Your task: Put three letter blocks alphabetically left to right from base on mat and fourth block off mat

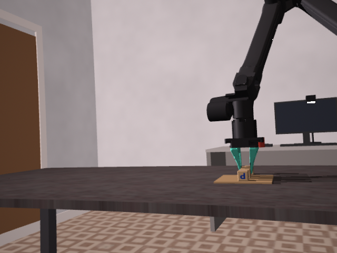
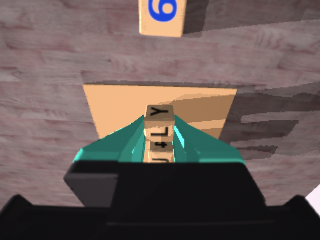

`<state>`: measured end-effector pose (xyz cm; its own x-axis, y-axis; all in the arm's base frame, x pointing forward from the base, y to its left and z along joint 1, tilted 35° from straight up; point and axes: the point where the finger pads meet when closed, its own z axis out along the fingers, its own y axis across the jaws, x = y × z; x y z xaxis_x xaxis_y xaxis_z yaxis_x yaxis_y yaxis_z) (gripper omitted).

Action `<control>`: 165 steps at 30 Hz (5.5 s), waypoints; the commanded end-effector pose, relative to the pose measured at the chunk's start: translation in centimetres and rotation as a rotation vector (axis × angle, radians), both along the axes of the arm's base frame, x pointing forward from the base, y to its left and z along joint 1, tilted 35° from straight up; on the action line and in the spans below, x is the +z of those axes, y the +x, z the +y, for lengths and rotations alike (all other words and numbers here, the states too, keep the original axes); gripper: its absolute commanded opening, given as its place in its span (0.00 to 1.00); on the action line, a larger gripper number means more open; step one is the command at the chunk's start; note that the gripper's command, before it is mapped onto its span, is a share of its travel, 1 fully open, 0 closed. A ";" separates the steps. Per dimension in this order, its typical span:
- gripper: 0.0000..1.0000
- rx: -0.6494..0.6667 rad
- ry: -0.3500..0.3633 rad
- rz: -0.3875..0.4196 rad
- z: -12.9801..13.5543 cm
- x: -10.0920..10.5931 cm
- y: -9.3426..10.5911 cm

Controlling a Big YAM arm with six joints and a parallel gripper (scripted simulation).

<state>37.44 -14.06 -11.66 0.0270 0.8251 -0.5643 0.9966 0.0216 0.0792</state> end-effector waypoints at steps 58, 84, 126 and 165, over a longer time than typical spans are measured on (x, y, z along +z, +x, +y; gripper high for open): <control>0.20 -0.001 0.000 -0.002 -0.4 -0.4 0.2; 0.39 -0.001 0.000 0.000 -0.4 -0.4 0.1; 0.44 0.006 -0.001 -0.013 1.0 1.4 0.2; 0.44 -0.001 -0.002 -0.014 2.6 4.3 -0.2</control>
<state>37.18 -11.66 -8.31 0.0261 0.8270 -0.5616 0.9968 0.0206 0.0766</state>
